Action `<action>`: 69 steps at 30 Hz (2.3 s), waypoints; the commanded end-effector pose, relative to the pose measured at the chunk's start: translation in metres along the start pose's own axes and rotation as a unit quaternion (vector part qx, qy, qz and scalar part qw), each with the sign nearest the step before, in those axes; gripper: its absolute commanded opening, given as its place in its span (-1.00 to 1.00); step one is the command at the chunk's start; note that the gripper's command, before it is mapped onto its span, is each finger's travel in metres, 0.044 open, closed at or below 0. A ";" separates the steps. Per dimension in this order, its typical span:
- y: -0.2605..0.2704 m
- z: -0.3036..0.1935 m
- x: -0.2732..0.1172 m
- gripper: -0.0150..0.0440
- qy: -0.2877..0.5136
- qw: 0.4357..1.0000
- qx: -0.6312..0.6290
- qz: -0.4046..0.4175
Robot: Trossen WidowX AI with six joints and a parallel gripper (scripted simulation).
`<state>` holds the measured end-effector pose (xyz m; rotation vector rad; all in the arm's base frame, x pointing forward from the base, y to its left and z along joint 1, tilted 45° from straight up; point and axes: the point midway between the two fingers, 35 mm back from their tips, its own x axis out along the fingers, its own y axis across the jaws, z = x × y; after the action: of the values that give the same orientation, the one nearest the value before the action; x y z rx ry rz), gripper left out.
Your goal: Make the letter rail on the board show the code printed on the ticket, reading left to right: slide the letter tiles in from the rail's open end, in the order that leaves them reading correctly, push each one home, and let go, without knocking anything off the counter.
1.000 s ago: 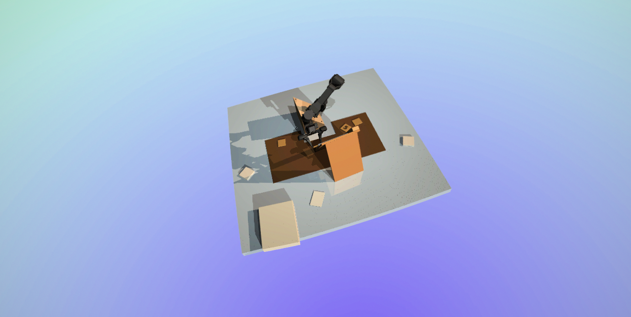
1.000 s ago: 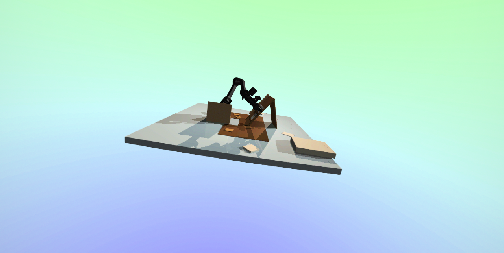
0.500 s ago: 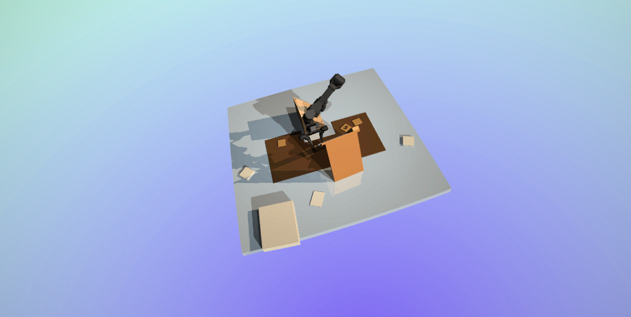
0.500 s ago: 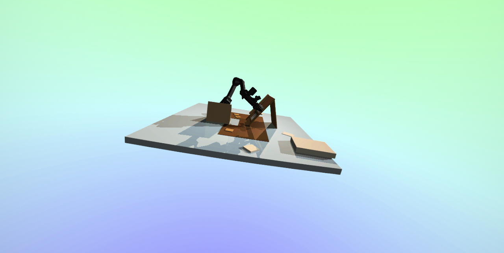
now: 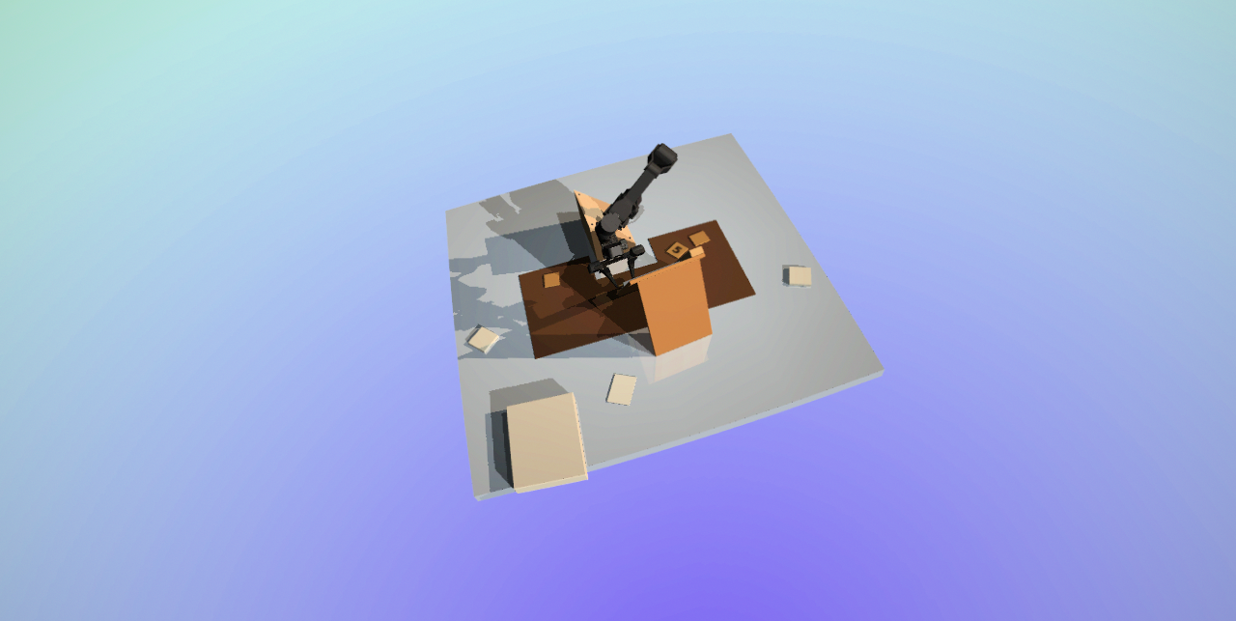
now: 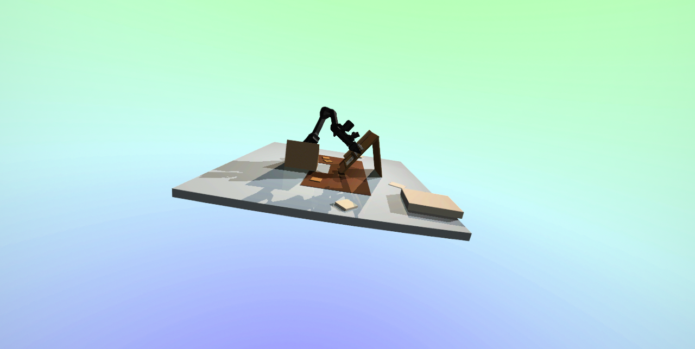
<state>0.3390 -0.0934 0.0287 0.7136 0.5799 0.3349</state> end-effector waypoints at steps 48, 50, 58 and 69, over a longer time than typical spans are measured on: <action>0.025 0.001 0.000 -0.49 -0.002 1.000 0.000 -0.002; 0.026 0.001 0.000 -0.49 -0.002 1.000 0.000 -0.002; 0.026 0.000 0.000 0.04 -0.001 1.000 -0.002 0.001; 0.026 0.001 -0.011 0.51 -0.002 1.000 0.000 -0.002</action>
<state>0.3309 -0.0779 0.0485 0.7161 0.5834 0.3284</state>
